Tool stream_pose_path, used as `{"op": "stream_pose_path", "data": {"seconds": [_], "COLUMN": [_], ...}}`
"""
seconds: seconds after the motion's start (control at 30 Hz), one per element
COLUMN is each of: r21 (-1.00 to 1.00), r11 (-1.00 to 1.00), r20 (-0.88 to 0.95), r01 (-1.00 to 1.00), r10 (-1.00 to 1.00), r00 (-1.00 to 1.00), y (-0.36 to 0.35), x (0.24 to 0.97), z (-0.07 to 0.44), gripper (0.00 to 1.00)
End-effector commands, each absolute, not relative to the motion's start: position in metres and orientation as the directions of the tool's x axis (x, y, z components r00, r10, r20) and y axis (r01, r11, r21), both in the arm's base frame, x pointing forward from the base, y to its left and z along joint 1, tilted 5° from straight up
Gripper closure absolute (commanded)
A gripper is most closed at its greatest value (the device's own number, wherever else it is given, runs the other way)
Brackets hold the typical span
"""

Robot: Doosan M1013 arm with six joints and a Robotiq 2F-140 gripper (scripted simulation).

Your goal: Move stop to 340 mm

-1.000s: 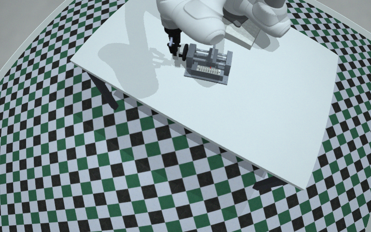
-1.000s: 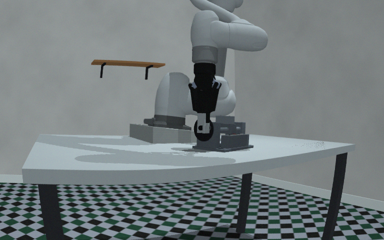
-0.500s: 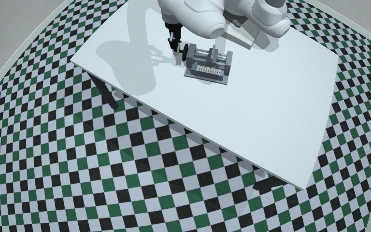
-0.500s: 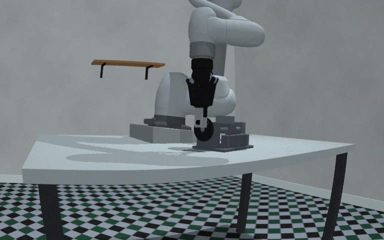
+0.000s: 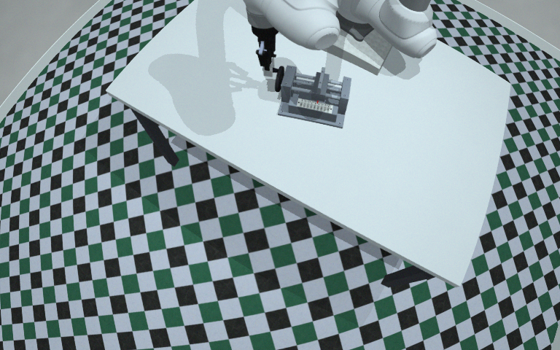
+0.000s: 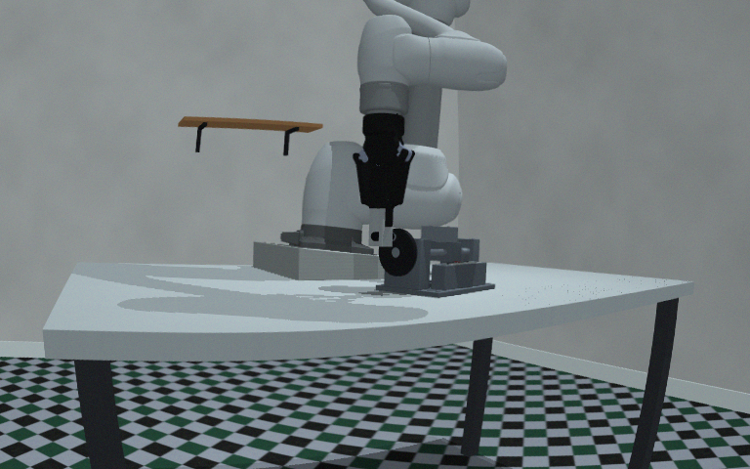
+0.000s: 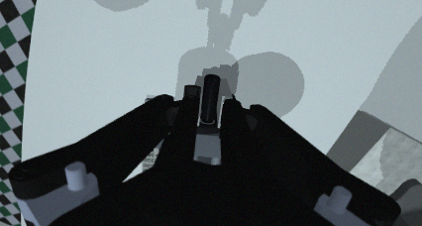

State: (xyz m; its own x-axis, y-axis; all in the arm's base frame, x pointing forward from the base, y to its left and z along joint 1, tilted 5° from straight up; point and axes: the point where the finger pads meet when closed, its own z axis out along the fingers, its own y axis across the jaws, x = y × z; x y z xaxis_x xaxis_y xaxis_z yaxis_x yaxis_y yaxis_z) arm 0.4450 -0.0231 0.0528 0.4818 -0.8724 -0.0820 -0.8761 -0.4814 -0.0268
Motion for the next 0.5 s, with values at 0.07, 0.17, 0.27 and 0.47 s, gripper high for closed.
{"op": "stream_pose_path", "data": {"seconds": [0.07,0.17,0.27,0.47], "r21": [-0.025,-0.025,-0.025,-0.025], "r11": [-0.482,-0.482,-0.482,-0.482], "r20": [-0.082,-0.082,-0.082,-0.082], "r01": [-0.876,-0.876,-0.876,-0.876], "r10": [-0.872,-0.872,-0.872,-0.872], "r00": [0.483,0.483,0.483,0.483], "y": [-0.028,-0.03,-0.03,-0.03], "x": [0.435,0.43,0.428,0.427], "z": [0.045,0.037,0.03,0.022], "gripper": [0.96,0.96,0.96,0.96]}}
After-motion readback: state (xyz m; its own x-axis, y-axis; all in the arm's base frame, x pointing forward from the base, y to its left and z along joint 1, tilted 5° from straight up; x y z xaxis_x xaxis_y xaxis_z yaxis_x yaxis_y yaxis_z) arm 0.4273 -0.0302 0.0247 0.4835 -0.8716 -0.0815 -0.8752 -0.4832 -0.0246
